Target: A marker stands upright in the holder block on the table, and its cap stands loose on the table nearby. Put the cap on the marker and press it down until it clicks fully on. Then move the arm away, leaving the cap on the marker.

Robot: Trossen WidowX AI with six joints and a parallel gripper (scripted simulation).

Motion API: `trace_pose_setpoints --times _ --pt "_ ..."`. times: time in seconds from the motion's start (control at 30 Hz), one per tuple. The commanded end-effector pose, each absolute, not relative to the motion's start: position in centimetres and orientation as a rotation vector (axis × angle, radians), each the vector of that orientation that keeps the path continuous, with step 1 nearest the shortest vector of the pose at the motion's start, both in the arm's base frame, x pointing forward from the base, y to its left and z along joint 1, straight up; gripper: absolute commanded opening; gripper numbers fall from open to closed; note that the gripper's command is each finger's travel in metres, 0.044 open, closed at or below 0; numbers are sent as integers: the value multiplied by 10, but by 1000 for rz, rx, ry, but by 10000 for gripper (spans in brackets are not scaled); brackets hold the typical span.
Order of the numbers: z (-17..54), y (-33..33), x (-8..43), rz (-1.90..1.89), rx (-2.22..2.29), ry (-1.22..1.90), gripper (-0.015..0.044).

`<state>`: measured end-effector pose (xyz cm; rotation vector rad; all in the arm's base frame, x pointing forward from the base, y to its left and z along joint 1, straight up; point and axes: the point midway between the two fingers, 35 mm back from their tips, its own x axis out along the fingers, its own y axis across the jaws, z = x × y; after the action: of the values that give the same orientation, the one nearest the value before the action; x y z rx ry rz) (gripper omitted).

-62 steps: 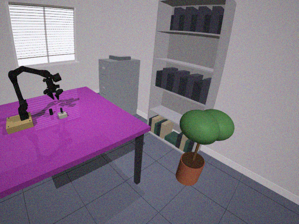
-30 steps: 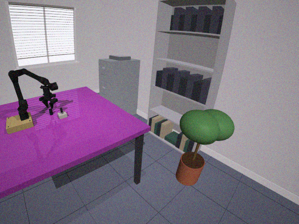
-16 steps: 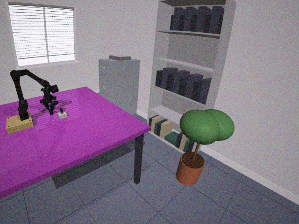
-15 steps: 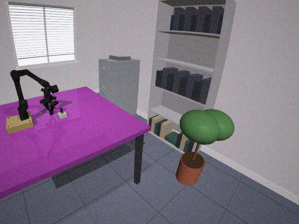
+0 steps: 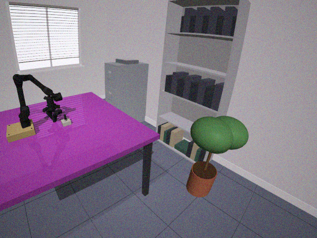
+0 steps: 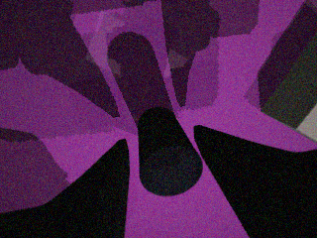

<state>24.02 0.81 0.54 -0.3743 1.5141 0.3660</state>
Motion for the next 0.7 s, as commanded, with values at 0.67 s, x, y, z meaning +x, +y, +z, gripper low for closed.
trace_pose_setpoints --times 0.67 --pt "30 8 241 364 -377 1517 0"
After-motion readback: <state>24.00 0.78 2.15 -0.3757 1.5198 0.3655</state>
